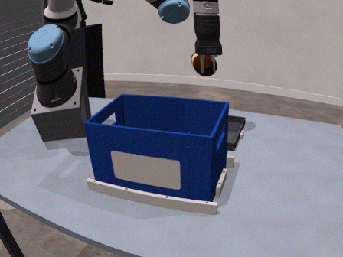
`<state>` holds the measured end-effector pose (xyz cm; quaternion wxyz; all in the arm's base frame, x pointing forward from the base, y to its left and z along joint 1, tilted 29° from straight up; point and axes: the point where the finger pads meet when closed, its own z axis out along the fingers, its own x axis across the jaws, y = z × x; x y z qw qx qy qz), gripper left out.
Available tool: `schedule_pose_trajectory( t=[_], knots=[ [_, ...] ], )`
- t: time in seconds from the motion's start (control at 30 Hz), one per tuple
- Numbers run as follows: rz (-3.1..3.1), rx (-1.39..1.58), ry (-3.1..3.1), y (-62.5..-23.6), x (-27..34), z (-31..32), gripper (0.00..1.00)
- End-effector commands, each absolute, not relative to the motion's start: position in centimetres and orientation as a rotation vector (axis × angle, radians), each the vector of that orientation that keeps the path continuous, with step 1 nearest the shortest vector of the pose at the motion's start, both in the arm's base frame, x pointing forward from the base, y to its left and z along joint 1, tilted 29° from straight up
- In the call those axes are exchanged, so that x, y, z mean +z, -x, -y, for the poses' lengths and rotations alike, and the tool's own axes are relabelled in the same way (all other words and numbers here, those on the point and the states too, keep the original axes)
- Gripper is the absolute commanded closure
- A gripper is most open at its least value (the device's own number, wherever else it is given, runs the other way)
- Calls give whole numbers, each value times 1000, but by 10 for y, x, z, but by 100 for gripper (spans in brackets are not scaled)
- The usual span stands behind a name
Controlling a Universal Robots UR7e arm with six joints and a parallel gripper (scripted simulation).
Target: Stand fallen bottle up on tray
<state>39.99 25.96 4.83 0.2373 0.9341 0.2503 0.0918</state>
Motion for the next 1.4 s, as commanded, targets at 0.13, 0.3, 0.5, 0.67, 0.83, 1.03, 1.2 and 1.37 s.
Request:
schedule_pose_trajectory(
  t=[0.13,0.3,0.5,0.67,0.83,1.03,1.2,1.37],
  knots=[
    [-686,254,-2559,-400,49,-260,100],
    [-682,256,-2548,-400,48,-260,100],
    [-676,258,-2531,-400,48,-260,100],
    [-666,265,-2502,-400,48,-260,100],
    [-655,274,-2468,-399,48,-260,100],
    [-648,282,-2441,-399,48,-260,100],
    [-640,292,-2415,-399,48,-260,100],
    [-636,298,-2399,-400,48,-261,100]
  ],
)
